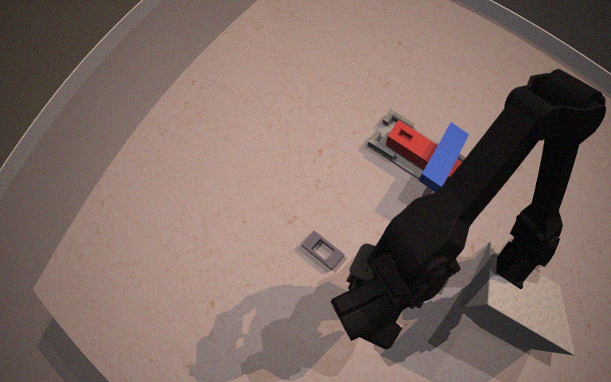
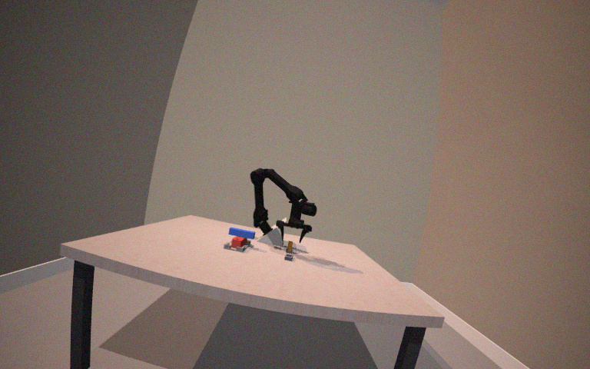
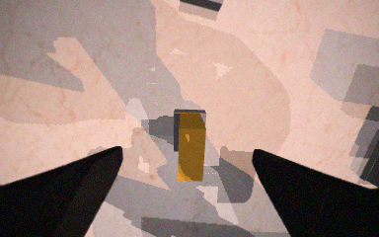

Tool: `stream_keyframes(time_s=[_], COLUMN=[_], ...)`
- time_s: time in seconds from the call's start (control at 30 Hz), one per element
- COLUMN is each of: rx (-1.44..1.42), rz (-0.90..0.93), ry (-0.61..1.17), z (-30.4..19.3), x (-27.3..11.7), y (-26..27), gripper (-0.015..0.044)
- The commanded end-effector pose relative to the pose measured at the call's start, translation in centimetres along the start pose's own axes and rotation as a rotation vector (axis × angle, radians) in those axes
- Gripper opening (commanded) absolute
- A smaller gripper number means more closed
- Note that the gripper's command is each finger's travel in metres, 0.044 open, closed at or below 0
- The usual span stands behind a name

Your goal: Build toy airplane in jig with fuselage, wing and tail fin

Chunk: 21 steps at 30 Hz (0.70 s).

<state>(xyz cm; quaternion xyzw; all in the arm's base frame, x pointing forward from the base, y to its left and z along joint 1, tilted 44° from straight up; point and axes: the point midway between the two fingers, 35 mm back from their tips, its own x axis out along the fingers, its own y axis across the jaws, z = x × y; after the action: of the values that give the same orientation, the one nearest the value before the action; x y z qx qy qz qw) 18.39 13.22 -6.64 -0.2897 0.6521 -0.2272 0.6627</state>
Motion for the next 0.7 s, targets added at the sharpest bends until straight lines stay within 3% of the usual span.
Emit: stream_keyframes(time_s=[0.0, 0.67], rx=[-0.008, -0.007], rz=[-0.009, -0.011], ry=[0.0, 0.0], z=[-0.1, -0.2], x=[0.9, 3.9], y=[-0.1, -0.2], gripper=[0.044, 0.044])
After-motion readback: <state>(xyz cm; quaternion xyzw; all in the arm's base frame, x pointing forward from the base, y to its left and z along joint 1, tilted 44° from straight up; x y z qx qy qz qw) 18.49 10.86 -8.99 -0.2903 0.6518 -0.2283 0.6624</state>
